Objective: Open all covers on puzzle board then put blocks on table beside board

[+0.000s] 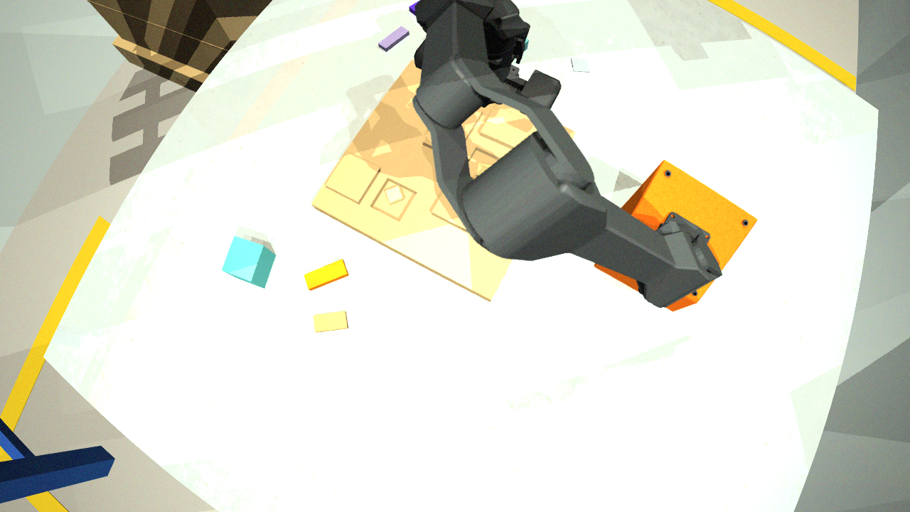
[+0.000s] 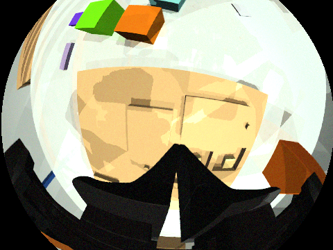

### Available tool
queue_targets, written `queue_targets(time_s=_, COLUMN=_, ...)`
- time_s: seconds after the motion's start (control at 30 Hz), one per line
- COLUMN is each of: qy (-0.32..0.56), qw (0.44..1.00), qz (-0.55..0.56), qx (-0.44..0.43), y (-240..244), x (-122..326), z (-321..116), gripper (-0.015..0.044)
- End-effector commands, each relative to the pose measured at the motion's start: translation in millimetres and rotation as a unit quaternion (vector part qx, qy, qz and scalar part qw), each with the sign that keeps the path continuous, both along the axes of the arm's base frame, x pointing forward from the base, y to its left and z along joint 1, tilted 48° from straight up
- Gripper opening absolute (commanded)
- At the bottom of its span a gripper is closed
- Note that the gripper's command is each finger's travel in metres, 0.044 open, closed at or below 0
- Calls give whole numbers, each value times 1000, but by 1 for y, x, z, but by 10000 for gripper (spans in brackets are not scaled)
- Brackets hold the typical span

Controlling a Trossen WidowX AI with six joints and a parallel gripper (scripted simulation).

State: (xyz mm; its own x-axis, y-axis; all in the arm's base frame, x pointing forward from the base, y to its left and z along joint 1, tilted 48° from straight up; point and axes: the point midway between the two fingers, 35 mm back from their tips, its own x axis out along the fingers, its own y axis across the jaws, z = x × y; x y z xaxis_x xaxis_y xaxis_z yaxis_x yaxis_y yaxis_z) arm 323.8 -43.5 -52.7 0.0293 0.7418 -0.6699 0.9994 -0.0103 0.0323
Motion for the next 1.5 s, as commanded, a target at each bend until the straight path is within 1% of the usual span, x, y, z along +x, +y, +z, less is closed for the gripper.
queue_targets(time_s=0.0, qy=-1, qw=1000, qz=3, qx=-1, y=-2, x=1, z=-1, gripper=0)
queue_targets(time_s=0.57, qy=-1, qw=1000, qz=3, qx=-1, y=-1, x=1, z=-1, gripper=0)
queue_targets(time_s=1.47, qy=-1, qw=1000, qz=3, qx=-2, y=18, x=2, z=-20, gripper=0)
